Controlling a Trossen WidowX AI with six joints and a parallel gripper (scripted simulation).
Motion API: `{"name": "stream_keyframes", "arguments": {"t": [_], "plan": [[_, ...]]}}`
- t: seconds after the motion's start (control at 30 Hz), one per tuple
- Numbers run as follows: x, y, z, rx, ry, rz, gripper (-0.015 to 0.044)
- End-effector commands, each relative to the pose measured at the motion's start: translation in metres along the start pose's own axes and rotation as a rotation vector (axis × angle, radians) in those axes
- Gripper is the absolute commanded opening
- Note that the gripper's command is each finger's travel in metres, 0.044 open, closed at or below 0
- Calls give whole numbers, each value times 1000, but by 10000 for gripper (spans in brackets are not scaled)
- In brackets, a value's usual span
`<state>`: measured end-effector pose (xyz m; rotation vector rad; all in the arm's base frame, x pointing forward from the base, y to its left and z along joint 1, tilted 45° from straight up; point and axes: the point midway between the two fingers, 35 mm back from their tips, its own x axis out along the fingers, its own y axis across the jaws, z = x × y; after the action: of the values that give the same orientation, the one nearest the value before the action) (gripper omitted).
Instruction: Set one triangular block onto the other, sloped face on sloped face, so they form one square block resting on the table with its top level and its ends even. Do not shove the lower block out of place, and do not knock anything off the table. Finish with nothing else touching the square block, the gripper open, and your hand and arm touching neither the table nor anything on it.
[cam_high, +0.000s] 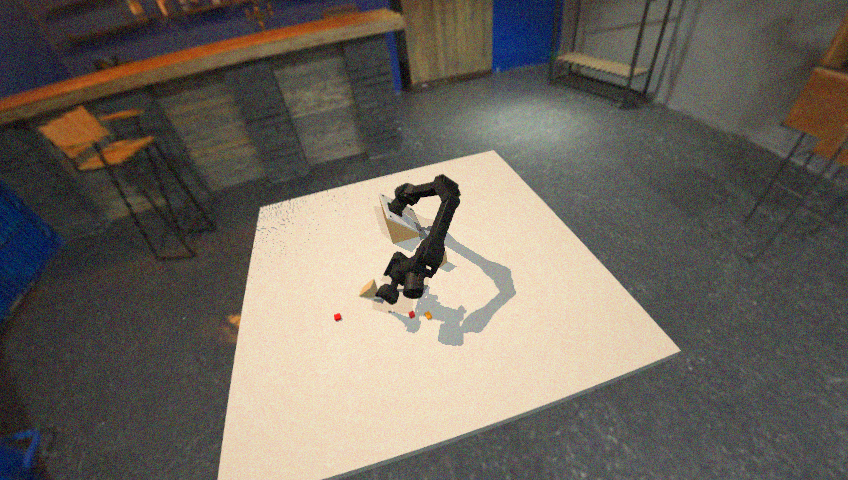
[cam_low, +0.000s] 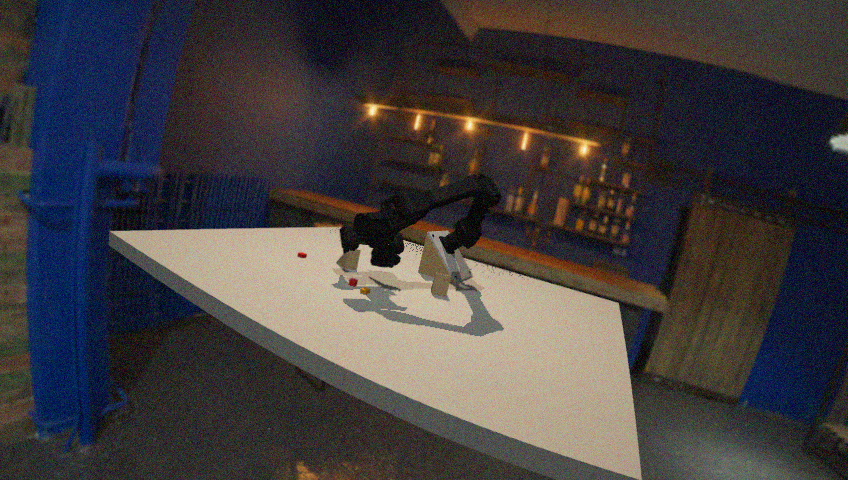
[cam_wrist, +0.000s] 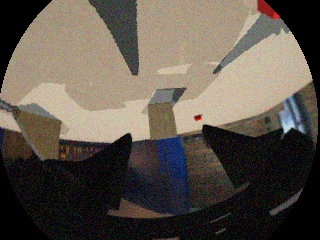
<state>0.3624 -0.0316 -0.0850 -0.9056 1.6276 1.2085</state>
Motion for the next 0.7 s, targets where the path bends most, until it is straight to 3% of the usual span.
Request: {"name": "stream_keyframes", "arguments": {"t": [0.0,0.67], "plan": [[9,1,-2,4,6,4,440],[42,1,-2,1,7,4,440]]}}
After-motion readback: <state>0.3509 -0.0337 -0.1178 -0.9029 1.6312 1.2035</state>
